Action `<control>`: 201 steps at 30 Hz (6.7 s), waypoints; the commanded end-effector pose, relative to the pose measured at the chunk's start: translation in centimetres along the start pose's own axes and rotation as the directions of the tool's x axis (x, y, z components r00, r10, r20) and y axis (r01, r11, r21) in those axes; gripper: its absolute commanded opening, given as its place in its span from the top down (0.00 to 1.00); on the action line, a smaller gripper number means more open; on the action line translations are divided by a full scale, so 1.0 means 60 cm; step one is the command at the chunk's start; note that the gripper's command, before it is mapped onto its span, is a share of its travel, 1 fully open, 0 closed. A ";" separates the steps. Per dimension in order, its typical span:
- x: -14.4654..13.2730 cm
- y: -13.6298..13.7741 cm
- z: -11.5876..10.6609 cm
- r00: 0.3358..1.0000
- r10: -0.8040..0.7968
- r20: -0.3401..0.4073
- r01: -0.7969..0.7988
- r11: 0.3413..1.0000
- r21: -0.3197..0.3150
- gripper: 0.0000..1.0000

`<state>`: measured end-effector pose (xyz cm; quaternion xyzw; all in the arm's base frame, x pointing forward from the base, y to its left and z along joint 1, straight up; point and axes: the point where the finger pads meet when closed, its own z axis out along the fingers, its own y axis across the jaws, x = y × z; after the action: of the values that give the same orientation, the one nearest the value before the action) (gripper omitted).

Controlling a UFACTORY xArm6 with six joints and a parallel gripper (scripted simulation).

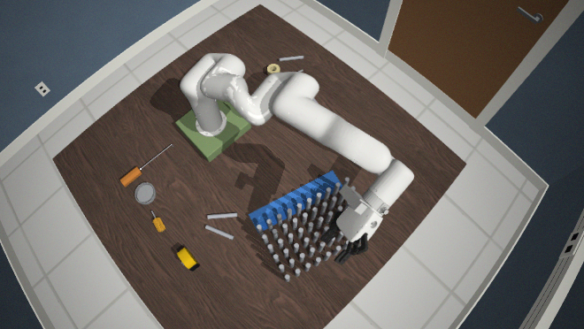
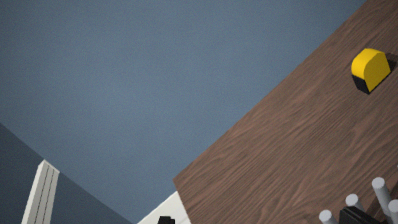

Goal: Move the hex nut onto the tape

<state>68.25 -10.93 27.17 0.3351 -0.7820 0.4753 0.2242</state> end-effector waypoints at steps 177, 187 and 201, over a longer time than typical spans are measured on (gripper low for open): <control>0.737 1.045 0.632 0.381 -0.246 0.891 0.639 0.767 -0.061 0.35; 0.719 1.061 0.644 0.381 -0.246 0.891 0.639 0.767 -0.061 0.35; 0.695 1.082 0.660 0.381 -0.246 0.891 0.639 0.767 -0.061 0.35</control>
<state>-8.98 -38.09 -0.64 0.6691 -0.7432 -0.0005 -0.0010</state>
